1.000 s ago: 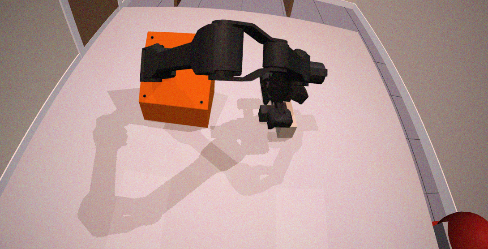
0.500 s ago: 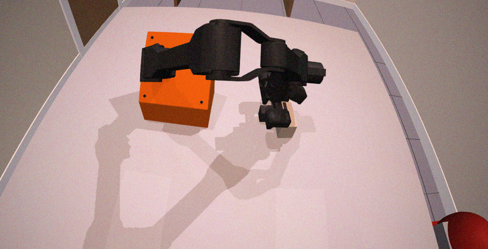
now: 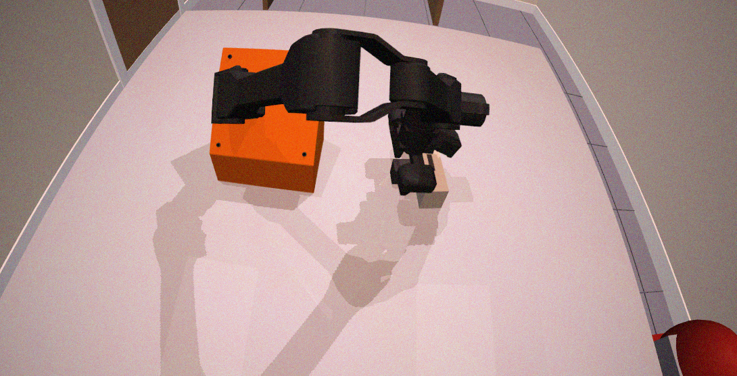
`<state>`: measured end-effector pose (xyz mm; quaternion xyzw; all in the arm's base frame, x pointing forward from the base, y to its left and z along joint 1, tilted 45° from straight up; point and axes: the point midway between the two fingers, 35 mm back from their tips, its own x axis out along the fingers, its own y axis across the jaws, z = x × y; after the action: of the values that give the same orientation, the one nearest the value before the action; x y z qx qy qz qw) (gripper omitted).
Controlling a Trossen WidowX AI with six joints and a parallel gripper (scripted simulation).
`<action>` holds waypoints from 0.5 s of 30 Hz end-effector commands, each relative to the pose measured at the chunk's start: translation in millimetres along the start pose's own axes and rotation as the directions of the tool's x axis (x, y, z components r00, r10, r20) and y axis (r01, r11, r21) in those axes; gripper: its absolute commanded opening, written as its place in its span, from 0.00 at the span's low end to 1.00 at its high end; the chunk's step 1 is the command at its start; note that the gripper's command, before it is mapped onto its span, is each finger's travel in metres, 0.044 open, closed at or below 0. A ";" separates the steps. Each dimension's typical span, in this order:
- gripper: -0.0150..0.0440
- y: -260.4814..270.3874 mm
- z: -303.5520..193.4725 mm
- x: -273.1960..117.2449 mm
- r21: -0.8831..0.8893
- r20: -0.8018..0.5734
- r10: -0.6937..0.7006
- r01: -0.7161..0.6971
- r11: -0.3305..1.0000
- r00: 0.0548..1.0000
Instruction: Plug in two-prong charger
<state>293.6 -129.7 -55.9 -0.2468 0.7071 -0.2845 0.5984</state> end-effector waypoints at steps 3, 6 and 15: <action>1.00 0.1 -3.0 0.1 -0.002 0.002 0.004 -0.004 1.000 1.000; 1.00 0.1 -3.6 0.2 -0.002 0.003 0.004 -0.004 1.000 1.000; 1.00 -0.1 -11.1 0.7 -0.002 0.002 0.004 -0.004 1.000 1.000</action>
<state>286.1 -129.3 -55.9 -0.2459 0.7063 -0.2851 0.5995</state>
